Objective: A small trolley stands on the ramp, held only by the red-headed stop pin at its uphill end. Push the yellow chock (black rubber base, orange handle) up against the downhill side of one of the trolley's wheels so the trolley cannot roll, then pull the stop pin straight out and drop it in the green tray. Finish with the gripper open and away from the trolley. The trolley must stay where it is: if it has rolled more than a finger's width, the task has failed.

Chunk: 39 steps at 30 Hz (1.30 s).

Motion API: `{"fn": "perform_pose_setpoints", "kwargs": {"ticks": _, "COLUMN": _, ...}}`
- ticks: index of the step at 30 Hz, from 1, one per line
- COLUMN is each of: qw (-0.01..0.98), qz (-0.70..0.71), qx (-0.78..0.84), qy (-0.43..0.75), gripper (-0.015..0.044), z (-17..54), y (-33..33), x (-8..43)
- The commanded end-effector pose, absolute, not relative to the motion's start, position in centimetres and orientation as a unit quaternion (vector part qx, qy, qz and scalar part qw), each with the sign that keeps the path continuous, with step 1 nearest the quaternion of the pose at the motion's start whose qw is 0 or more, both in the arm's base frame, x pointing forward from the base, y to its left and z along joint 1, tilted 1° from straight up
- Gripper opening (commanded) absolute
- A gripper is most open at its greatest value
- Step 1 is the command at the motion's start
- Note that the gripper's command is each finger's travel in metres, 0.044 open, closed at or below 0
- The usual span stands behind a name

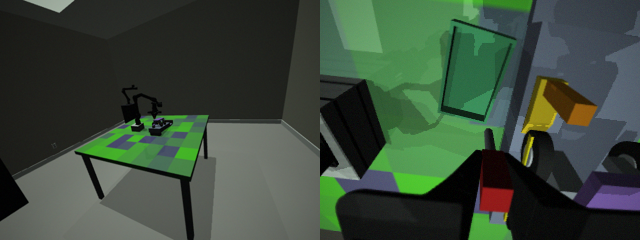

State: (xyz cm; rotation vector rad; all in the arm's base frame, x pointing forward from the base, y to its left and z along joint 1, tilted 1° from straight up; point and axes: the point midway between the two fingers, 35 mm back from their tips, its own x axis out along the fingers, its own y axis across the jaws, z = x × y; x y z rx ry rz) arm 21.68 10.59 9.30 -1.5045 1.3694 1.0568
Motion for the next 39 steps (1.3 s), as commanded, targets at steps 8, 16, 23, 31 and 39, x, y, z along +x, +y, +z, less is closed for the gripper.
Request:
{"fn": "perform_pose_setpoints", "kwargs": {"ticks": 8, "qw": 0.358, "qz": 0.493, "qx": -0.635, "qy": 0.474, "gripper": 0.0000, "z": 9.44, "y": 10.66, "x": 21.74}}
{"fn": "perform_pose_setpoints", "kwargs": {"ticks": 16, "qw": 0.296, "qz": 0.557, "qx": -0.666, "qy": 0.397, "gripper": 0.0000, "z": 9.45, "y": 10.46, "x": 21.73}}
{"fn": "perform_pose_setpoints", "kwargs": {"ticks": 23, "qw": 0.239, "qz": 0.605, "qx": -0.686, "qy": 0.324, "gripper": 0.0000, "z": 9.45, "y": 10.29, "x": 21.74}}
{"fn": "perform_pose_setpoints", "kwargs": {"ticks": 31, "qw": 0.173, "qz": 0.648, "qx": -0.703, "qy": 0.235, "gripper": 0.0000, "z": 9.47, "y": 10.12, "x": 21.77}}
{"fn": "perform_pose_setpoints", "kwargs": {"ticks": 39, "qw": 0.106, "qz": 0.677, "qx": -0.715, "qy": 0.140, "gripper": 0.0000, "z": 9.52, "y": 9.96, "x": 21.82}}
